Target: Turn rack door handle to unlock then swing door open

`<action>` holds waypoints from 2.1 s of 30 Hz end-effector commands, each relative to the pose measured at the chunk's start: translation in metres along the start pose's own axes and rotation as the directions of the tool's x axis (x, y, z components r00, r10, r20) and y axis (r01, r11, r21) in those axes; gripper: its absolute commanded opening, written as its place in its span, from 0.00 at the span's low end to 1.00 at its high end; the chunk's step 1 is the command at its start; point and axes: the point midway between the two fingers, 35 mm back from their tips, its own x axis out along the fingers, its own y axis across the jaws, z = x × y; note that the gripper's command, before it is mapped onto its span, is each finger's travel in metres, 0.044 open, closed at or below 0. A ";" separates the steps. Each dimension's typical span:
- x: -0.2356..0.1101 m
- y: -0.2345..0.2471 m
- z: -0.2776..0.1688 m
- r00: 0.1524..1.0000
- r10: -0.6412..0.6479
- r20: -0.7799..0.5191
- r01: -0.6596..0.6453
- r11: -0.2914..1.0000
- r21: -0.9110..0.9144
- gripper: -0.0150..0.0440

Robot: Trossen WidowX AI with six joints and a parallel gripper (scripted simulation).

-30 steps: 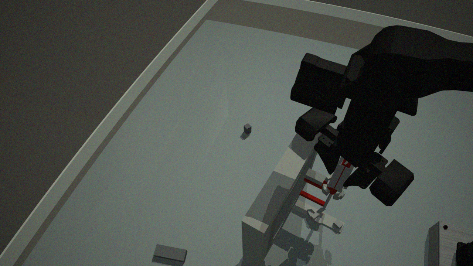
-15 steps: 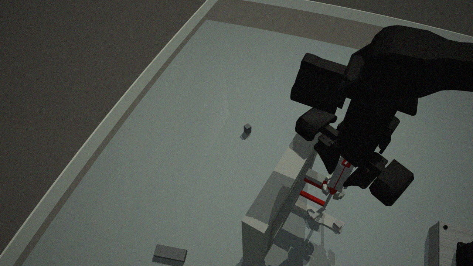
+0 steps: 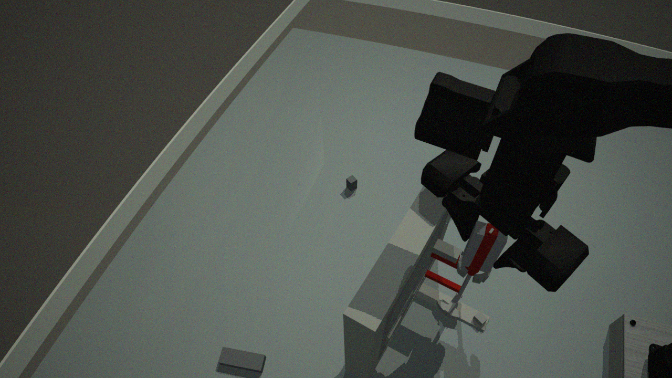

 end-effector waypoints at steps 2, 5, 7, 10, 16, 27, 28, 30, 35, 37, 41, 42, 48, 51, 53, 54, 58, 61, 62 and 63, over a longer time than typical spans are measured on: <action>0.000 0.001 0.002 1.000 0.002 0.005 -0.002 1.000 0.001 0.76; 0.000 0.001 0.002 1.000 0.002 0.005 -0.002 0.994 -0.113 0.76; 0.000 0.001 0.002 1.000 0.002 0.005 -0.001 0.977 -0.211 0.76; 0.000 0.001 0.002 1.000 0.002 0.005 0.000 0.935 -0.354 0.76; 0.000 0.001 0.002 1.000 0.003 0.005 0.001 0.791 -0.612 0.76; 0.000 0.001 0.002 1.000 0.003 0.005 0.004 0.359 -0.933 0.76; 0.000 0.001 0.002 1.000 0.003 0.005 0.004 0.312 -0.950 0.76; 0.000 0.001 0.002 1.000 0.003 0.005 0.005 0.217 -0.976 0.76; 0.000 0.001 0.002 1.000 0.003 0.005 0.005 -0.029 -1.000 0.76; 0.000 0.001 0.002 1.000 0.003 0.005 0.006 -0.128 -0.992 0.76; 0.000 0.001 0.002 1.000 0.003 0.005 0.006 -0.321 -0.947 0.76; 0.000 0.001 0.002 1.000 0.003 0.005 0.006 -0.367 -0.930 0.76; 0.000 0.001 0.002 1.000 0.003 0.005 0.006 -0.624 -0.782 0.76; 0.000 0.001 0.002 1.000 0.003 0.005 0.006 -0.733 -0.681 0.76; 0.000 0.001 0.002 1.000 0.003 0.005 0.005 -0.796 -0.605 0.76; 0.000 0.001 0.002 1.000 0.003 0.005 0.005 -0.825 -0.565 0.76; 0.000 0.001 0.002 1.000 0.003 0.005 0.005 -0.920 -0.391 0.76; 0.000 0.001 0.002 1.000 0.003 0.005 0.004 -0.968 -0.251 0.76; 0.000 0.001 0.002 1.000 0.003 0.005 0.004 -0.979 -0.202 0.76; 0.000 0.001 0.002 1.000 0.003 0.005 0.003 -0.988 -0.154 0.76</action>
